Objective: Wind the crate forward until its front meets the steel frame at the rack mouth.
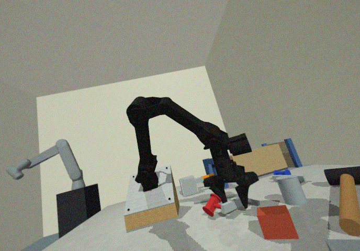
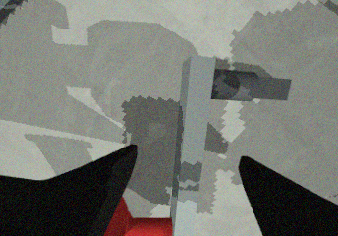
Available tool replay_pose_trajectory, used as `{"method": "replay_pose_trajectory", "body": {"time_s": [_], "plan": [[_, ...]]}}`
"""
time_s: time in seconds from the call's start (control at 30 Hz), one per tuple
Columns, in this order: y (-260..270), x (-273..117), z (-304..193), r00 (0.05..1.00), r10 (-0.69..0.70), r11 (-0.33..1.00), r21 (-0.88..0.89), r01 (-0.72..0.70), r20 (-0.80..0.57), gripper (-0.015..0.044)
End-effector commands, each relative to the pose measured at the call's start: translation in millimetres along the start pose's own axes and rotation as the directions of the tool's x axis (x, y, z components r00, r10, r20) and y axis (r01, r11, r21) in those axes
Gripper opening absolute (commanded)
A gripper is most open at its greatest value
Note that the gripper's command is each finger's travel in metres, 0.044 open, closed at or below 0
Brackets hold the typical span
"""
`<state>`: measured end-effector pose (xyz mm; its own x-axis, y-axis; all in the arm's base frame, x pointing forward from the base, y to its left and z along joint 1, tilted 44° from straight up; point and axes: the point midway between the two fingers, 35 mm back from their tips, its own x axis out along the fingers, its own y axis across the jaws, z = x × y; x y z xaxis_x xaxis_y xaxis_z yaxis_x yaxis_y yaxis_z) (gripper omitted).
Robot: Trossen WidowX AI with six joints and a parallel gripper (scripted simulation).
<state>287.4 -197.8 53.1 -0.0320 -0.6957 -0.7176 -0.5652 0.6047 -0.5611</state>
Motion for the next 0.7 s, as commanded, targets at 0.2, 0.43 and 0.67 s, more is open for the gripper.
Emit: {"method": "replay_pose_trajectory", "body": {"time_s": [0.2,0.43,0.67], "plan": [[-0.3,-0.4,0.0,1.0,0.0,1.0,0.002,0.0,0.0,0.0287],[-0.3,-0.4,0.0,1.0,0.0,1.0,0.002,0.0,0.0,0.024],[-0.3,-0.4,0.0,1.0,0.0,1.0,0.002,0.0,0.0,0.0193]]}}
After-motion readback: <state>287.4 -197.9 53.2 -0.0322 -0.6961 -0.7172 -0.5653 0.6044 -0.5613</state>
